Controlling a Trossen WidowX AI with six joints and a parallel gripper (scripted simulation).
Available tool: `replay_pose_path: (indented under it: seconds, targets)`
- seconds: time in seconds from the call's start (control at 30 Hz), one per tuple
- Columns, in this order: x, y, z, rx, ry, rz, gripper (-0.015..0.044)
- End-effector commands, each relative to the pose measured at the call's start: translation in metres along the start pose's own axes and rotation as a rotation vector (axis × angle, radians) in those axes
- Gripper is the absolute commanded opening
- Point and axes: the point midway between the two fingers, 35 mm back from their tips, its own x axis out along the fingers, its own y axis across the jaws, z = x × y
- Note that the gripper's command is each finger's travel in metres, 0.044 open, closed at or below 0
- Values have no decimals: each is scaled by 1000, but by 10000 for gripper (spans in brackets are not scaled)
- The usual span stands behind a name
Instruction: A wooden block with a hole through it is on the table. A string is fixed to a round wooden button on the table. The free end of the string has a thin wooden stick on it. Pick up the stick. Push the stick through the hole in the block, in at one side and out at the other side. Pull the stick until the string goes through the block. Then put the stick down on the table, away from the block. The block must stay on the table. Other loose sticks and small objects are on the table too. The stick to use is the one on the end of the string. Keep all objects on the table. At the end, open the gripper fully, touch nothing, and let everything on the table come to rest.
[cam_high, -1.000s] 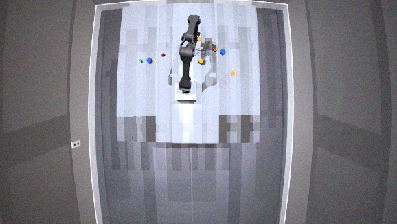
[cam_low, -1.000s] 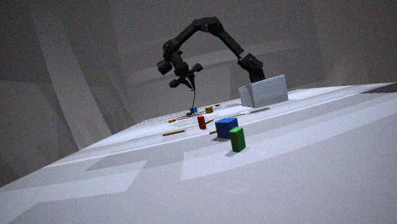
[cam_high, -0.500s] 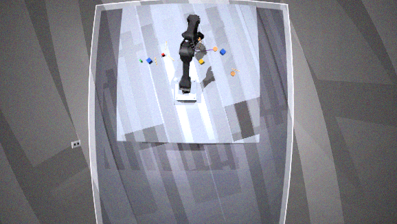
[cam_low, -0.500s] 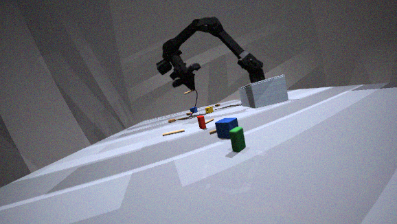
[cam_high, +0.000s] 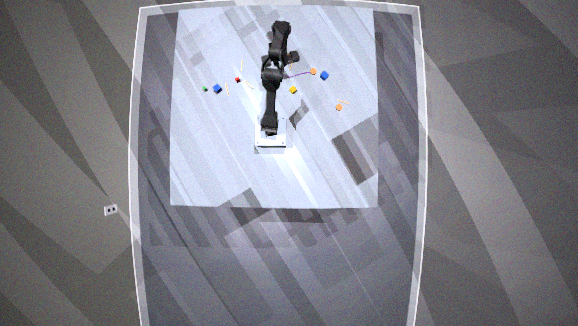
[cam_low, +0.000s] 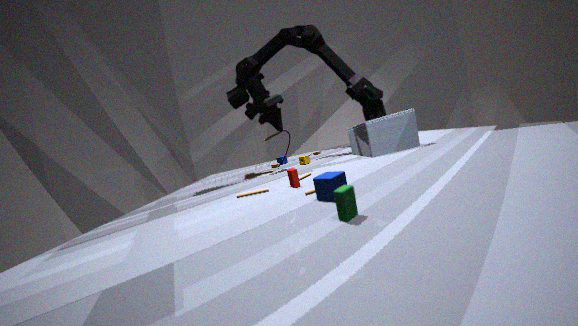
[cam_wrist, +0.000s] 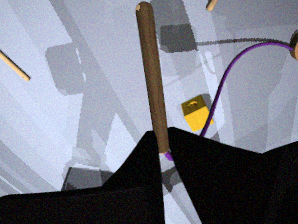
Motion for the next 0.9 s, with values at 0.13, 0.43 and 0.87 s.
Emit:
replay_pose_path:
  seconds: [0.13,0.43,0.87]
  targets:
    - [-2,0,1,291,0,-9,0]
    - [-2,0,3,601,-1,-14,0]
    - [-3,0,5,1048,-5,-22,0]
